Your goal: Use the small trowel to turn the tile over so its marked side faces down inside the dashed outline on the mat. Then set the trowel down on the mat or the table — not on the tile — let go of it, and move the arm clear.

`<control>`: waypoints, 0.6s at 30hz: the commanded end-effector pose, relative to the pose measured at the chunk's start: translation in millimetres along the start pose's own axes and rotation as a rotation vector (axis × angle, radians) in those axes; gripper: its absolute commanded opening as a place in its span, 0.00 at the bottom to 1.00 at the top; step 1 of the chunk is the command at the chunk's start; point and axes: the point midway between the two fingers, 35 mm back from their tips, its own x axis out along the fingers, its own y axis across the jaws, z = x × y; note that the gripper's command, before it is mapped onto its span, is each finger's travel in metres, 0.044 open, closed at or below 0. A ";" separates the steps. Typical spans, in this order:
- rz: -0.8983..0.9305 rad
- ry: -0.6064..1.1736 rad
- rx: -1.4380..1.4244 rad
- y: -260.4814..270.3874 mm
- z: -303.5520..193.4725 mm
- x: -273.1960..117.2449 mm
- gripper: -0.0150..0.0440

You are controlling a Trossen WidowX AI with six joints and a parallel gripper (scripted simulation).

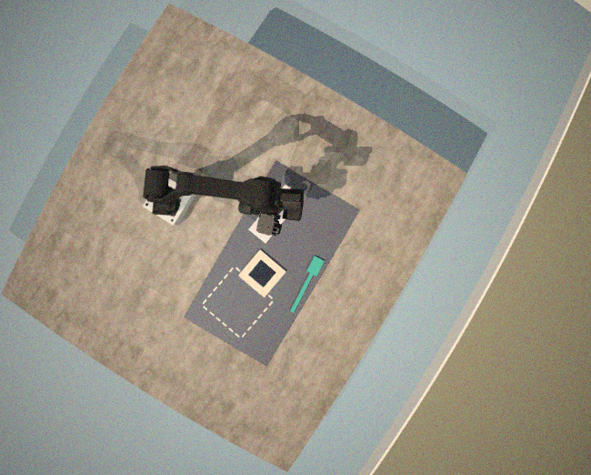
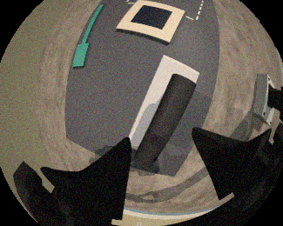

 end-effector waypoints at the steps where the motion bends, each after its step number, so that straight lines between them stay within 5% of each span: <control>1: 0.035 -0.027 -0.147 -0.6 -1.7 1.1 0.76; 18: 0.123 -0.163 -0.709 -4.8 -7.3 8.8 0.76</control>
